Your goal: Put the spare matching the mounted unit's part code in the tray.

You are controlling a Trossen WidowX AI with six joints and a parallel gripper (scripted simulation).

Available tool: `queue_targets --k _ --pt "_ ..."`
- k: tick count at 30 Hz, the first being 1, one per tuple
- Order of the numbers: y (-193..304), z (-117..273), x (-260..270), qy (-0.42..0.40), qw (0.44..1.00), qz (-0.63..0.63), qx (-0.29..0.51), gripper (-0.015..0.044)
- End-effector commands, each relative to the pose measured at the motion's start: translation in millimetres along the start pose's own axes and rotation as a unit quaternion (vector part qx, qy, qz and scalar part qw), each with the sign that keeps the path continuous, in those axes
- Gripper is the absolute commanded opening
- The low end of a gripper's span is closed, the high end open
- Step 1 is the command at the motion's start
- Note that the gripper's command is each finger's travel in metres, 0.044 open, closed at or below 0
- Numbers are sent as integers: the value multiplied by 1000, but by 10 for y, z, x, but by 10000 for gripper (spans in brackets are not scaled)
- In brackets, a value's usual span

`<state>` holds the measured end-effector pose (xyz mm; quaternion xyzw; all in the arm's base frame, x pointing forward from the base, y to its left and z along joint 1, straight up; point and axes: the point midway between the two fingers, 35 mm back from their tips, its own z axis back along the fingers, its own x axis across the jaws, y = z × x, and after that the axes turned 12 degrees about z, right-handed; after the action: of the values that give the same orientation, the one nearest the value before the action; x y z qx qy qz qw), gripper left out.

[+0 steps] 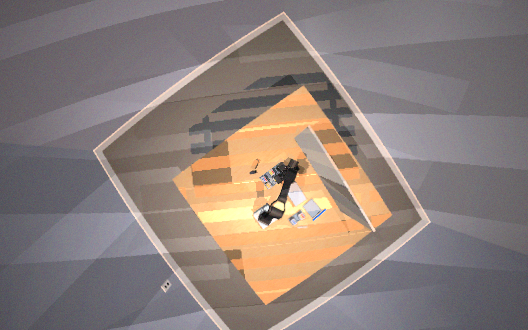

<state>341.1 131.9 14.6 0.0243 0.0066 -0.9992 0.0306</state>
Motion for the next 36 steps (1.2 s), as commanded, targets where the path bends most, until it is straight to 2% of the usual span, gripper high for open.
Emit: queue_targets --k 1,15,32,36 --pt "6 -107 26 -6 1000 -1 2 300" --pt "13 -322 50 -7 1000 -1 2 300" --pt "13 -325 50 -7 1000 -1 2 300" --pt "14 -310 46 -5 1000 0 2 195"
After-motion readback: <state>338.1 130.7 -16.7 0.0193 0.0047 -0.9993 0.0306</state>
